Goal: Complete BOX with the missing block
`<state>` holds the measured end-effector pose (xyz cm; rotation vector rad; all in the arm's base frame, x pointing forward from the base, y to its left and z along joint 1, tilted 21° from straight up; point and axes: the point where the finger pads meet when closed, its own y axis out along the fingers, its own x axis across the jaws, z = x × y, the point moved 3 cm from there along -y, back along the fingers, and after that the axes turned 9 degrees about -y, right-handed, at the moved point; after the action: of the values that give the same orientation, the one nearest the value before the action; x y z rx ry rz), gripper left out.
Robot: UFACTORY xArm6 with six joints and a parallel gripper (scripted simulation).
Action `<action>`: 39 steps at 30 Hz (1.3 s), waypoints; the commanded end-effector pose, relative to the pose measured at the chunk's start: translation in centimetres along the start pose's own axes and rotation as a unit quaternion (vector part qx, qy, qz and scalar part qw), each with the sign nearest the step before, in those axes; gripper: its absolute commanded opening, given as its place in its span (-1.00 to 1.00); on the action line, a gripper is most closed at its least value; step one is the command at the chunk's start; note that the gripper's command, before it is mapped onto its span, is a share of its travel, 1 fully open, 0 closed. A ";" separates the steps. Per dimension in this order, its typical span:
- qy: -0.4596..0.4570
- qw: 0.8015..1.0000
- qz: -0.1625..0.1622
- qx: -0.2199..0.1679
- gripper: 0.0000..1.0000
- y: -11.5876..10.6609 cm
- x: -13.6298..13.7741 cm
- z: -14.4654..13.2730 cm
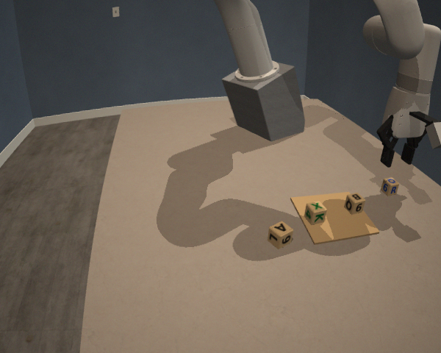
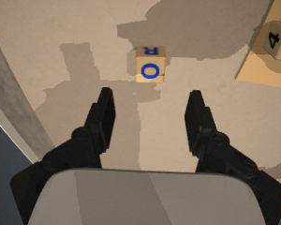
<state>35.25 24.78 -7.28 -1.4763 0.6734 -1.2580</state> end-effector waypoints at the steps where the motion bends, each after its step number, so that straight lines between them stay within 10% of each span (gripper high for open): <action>1: 0.000 1.000 0.001 0.002 0.37 0.6 -0.1 0.2; 39: 0.000 1.000 0.001 0.002 0.37 3.5 0.0 0.2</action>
<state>36.01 23.70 -10.61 -1.4759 0.6732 -1.2581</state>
